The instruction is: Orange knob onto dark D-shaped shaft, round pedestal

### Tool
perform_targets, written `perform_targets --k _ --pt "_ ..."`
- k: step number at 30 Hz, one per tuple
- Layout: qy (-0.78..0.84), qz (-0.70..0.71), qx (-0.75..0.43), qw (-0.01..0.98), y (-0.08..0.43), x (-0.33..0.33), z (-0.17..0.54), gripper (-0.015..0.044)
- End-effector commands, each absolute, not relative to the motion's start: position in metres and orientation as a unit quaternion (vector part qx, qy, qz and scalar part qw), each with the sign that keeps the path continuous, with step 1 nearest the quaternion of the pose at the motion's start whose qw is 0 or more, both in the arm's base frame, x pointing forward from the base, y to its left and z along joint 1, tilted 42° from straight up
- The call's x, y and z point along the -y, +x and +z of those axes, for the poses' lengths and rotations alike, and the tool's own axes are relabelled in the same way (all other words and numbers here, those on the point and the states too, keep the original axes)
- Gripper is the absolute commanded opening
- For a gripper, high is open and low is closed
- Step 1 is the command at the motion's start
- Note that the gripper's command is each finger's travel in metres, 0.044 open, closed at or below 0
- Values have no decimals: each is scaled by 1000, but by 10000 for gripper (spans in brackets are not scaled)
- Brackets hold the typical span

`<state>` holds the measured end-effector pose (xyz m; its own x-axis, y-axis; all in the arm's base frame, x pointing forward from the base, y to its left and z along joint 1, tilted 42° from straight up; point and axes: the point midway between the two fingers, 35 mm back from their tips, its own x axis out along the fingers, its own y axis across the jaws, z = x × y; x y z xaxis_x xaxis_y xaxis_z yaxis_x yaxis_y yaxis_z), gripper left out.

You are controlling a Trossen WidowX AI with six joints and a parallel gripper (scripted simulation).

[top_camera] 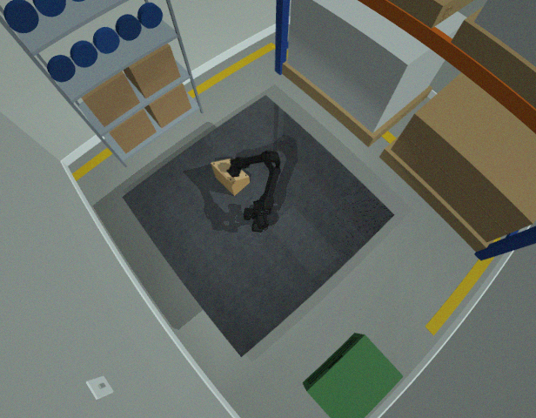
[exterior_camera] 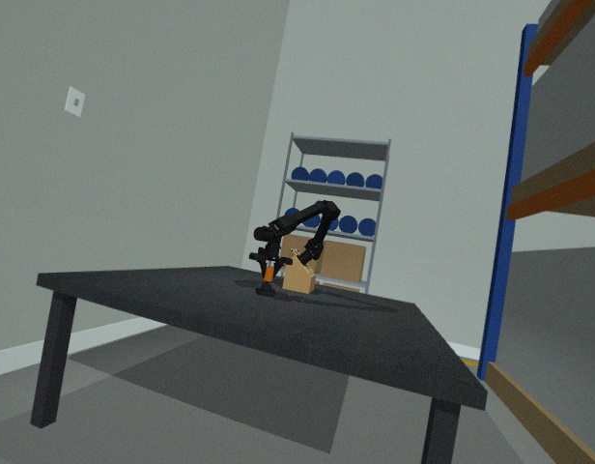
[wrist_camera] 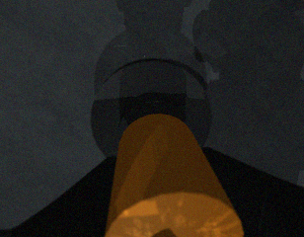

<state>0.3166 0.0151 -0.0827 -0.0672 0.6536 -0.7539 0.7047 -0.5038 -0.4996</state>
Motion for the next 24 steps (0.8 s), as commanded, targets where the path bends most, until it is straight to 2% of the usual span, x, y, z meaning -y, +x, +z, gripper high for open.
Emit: perform_targets --k 1,24 --pt "684 -530 -501 28 318 -15 -83 0" --pt "684 -543 -487 11 319 -13 -81 0"
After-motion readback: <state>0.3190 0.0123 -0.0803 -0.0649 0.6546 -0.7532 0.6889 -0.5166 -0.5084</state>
